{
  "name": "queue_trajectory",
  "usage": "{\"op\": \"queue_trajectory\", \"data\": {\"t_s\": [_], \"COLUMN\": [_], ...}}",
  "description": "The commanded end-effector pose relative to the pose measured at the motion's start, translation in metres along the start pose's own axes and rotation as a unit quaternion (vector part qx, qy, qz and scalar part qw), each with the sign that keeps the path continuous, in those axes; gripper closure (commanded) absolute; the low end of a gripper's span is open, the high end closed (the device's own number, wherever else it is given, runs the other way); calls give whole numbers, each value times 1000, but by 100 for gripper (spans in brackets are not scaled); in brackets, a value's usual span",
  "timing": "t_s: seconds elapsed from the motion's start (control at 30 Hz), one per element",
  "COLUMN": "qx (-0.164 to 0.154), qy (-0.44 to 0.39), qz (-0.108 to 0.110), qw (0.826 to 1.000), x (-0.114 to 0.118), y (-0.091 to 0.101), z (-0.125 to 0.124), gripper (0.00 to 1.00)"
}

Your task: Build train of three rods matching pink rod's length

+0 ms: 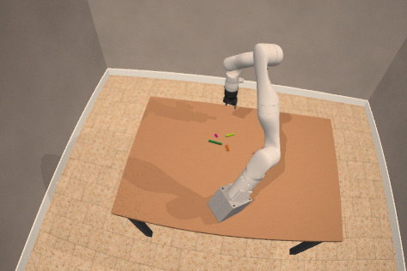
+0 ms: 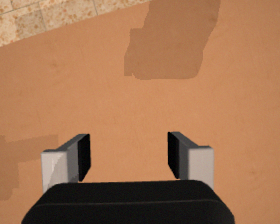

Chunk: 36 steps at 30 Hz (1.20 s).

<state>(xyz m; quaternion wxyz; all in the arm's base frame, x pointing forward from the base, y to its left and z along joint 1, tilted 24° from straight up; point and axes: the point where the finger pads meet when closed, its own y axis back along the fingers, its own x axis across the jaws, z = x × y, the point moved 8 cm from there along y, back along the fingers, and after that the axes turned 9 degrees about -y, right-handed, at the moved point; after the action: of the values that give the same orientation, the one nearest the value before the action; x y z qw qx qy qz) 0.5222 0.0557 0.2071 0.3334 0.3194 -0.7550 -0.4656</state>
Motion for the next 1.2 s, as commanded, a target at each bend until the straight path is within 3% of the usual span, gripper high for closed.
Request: {"op": "queue_trajectory", "data": {"t_s": [0.0,1.17], "qx": [1,-1], "qy": [2,-37], "qz": [-1,-4], "qw": [1000,999], "x": [-1,-12], "y": [1,-7], "z": [1,34], "gripper": [0,0]}}
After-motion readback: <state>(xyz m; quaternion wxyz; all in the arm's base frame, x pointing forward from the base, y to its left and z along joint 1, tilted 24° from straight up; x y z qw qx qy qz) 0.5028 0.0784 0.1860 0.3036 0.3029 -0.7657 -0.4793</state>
